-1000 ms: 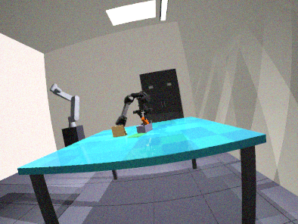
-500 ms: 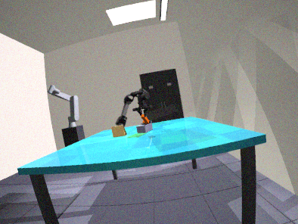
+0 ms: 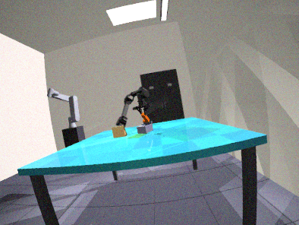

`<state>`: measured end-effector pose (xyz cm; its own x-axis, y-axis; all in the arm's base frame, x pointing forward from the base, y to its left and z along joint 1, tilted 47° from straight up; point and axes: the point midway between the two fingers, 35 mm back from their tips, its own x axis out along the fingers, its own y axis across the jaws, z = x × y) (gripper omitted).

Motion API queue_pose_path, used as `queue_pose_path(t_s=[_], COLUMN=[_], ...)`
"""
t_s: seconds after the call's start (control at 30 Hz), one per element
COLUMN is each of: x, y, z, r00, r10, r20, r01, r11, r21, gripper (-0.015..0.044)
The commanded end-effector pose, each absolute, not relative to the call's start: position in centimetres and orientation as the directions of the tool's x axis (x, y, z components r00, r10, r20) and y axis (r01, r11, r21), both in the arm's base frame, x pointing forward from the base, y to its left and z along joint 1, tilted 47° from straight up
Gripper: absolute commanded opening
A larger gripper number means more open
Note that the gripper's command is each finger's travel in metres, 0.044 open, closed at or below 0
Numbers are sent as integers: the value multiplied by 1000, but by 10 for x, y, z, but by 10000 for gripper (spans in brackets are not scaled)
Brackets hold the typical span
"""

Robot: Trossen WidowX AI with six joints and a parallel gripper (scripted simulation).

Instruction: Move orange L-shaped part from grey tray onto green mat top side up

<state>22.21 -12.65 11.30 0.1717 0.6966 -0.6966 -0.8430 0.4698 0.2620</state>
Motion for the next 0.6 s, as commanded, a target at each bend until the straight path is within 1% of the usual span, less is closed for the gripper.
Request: queue_pose_path(t_s=[0.0, 0.57], x=[219, 171], y=[-129, -171], z=[109, 56], r00=[167, 152], r10=[699, 707], r20=[-695, -690], r01=[-844, -850], r11=[466, 450], r21=[265, 274], gripper=[0, 0])
